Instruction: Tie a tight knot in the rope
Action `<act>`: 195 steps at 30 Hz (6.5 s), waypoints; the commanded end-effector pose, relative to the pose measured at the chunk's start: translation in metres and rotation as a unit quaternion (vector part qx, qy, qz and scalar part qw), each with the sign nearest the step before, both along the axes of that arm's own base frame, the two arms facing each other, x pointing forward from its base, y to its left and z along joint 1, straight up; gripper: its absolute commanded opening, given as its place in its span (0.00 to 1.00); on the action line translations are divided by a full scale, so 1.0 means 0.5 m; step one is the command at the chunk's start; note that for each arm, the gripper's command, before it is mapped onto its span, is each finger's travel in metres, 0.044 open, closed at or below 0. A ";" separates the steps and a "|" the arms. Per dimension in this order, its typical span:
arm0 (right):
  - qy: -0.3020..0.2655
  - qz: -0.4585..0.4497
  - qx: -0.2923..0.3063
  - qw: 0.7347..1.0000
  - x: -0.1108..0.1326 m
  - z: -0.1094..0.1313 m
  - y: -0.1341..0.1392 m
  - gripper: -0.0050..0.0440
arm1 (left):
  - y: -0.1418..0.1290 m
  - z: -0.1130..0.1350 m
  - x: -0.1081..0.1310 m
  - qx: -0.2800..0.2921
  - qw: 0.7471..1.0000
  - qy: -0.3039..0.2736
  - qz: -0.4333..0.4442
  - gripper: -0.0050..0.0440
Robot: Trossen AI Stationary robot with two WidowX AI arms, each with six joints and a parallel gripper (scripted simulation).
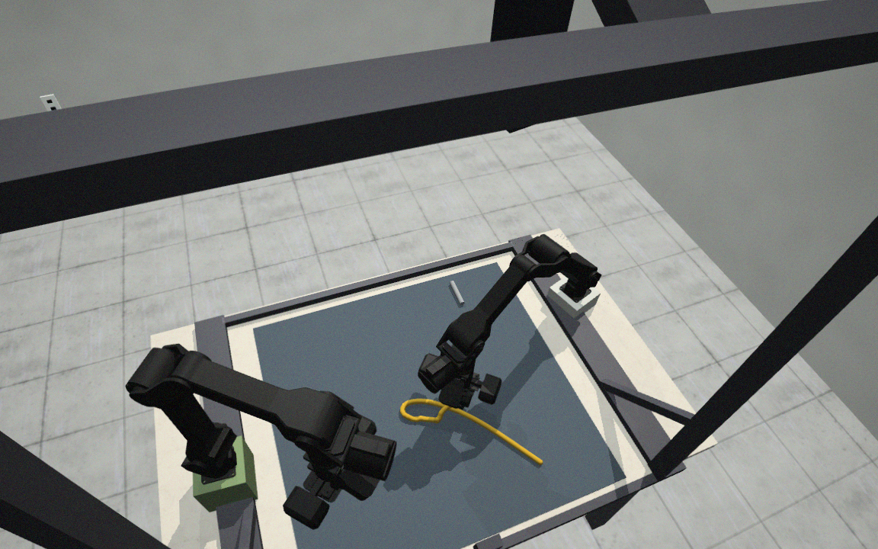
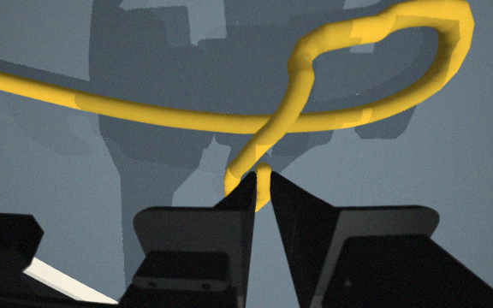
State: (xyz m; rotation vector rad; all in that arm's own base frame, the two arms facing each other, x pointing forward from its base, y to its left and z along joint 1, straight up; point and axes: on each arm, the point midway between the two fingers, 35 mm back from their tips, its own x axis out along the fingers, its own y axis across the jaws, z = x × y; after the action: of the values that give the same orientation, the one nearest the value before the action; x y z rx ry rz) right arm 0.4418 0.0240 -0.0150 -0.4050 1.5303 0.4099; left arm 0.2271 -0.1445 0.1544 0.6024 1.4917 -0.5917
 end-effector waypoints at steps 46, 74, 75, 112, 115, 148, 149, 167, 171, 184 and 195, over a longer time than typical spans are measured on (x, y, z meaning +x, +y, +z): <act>-0.012 0.000 -0.002 1.000 -0.067 0.022 -0.044 0.17 | 0.001 0.009 0.001 -0.003 1.000 -0.008 0.001 0.31; -0.012 0.000 -0.002 1.000 -0.109 0.020 -0.068 0.17 | 0.001 0.009 0.001 -0.003 1.000 -0.008 0.001 0.31; -0.012 0.000 -0.002 1.000 -0.111 0.020 -0.070 0.17 | 0.001 0.009 0.001 -0.003 1.000 -0.008 0.001 0.31; -0.011 -0.358 0.003 0.934 -0.075 0.022 -0.088 0.17 | 0.001 0.009 0.001 -0.003 1.000 -0.008 0.001 0.31; -0.011 -0.358 0.003 0.934 -0.075 0.022 -0.088 0.17 | 0.001 0.009 0.001 -0.003 1.000 -0.008 0.001 0.31; -0.012 -0.063 -0.001 0.998 -0.071 0.022 -0.086 0.17 | 0.001 0.009 0.001 -0.003 1.000 -0.008 0.001 0.31; -0.012 -0.062 -0.001 0.998 -0.068 0.022 -0.084 0.17 | 0.001 0.009 0.001 -0.003 1.000 -0.008 0.001 0.31; -0.013 -0.044 -0.001 0.999 -0.034 0.023 -0.066 0.17 | 0.001 0.009 0.001 -0.003 1.000 -0.008 0.001 0.31; -0.013 -0.044 -0.001 0.999 -0.034 0.023 -0.065 0.17 | 0.001 0.009 0.001 -0.003 1.000 -0.008 0.001 0.31; -0.013 -0.044 -0.001 0.999 -0.011 0.025 -0.053 0.17 | 0.001 0.009 0.001 -0.003 1.000 -0.008 0.001 0.31; -0.013 -0.044 -0.001 0.999 0.006 0.025 -0.043 0.17 | 0.001 0.009 0.001 -0.003 1.000 -0.008 0.001 0.31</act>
State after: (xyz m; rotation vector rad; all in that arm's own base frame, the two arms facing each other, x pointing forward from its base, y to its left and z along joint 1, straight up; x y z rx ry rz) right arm 0.4366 0.0005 -0.0101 -0.3399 1.5398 0.3395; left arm 0.2271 -0.1445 0.1544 0.6024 1.4917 -0.5917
